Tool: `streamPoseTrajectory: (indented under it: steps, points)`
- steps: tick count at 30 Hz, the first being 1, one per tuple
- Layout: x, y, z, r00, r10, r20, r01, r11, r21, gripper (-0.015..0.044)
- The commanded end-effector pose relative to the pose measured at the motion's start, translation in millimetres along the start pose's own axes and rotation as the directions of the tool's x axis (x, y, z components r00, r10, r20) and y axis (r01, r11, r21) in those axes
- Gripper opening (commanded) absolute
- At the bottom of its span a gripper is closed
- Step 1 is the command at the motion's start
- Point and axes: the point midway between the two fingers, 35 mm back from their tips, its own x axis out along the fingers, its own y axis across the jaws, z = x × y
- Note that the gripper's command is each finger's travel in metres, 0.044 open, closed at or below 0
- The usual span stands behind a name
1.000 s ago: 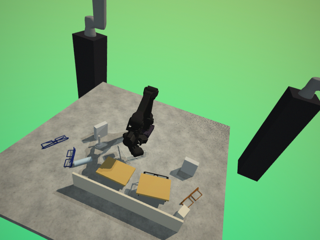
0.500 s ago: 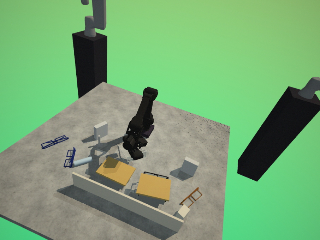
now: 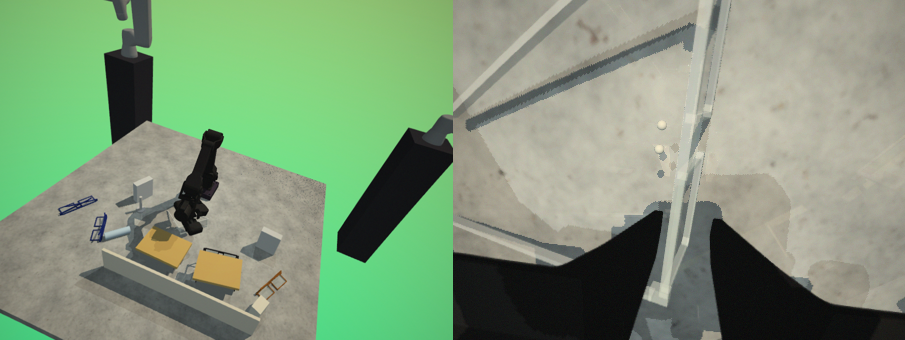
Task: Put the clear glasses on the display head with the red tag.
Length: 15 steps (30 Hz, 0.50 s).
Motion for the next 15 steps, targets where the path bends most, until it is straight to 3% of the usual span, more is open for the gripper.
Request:
streamPoseTrajectory:
  steps: [1,15]
  points:
    - [5.9,2.5,2.3,1.0,0.01,0.004,-0.01,1.0,0.004,0.012]
    - [5.9,8.4,2.3,1.0,0.01,0.004,-0.01,1.0,0.004,0.012]
